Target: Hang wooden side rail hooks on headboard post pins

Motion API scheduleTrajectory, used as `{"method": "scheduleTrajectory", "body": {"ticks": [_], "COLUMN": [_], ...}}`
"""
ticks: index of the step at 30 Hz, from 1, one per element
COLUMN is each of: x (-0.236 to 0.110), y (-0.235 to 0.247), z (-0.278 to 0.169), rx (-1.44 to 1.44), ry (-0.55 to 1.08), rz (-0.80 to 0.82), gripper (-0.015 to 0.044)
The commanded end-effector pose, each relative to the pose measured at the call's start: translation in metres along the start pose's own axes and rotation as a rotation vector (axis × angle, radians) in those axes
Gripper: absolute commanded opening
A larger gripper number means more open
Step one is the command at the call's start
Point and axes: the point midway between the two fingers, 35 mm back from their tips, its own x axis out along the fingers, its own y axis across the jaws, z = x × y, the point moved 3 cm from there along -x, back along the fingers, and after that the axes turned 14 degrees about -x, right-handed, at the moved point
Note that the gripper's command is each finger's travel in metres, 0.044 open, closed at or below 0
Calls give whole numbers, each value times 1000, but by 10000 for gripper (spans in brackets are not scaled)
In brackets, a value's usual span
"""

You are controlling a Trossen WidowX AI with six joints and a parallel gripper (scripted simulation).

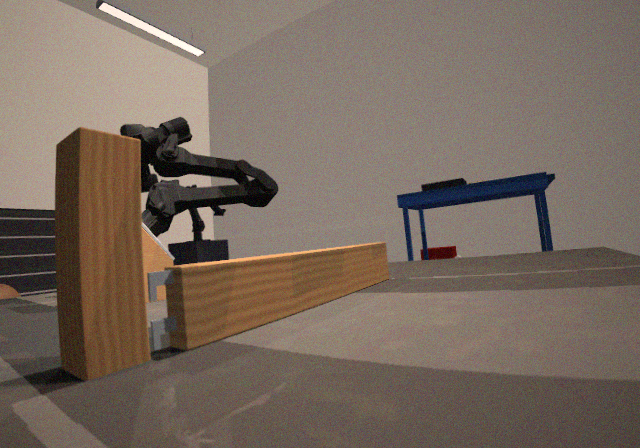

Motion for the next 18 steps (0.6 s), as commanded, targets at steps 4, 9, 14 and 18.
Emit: {"method": "scheduleTrajectory", "body": {"ticks": [4,9,14,18], "x": [-9,-38,-83,-127], "y": [27,76,113,133], "z": [-12,-41,-74,-101], "rx": [-223,-661,-1071,-1366], "ry": [38,52,-27,-161], "rz": [148,468,811,1097], "gripper": [440,440,440,440]}}
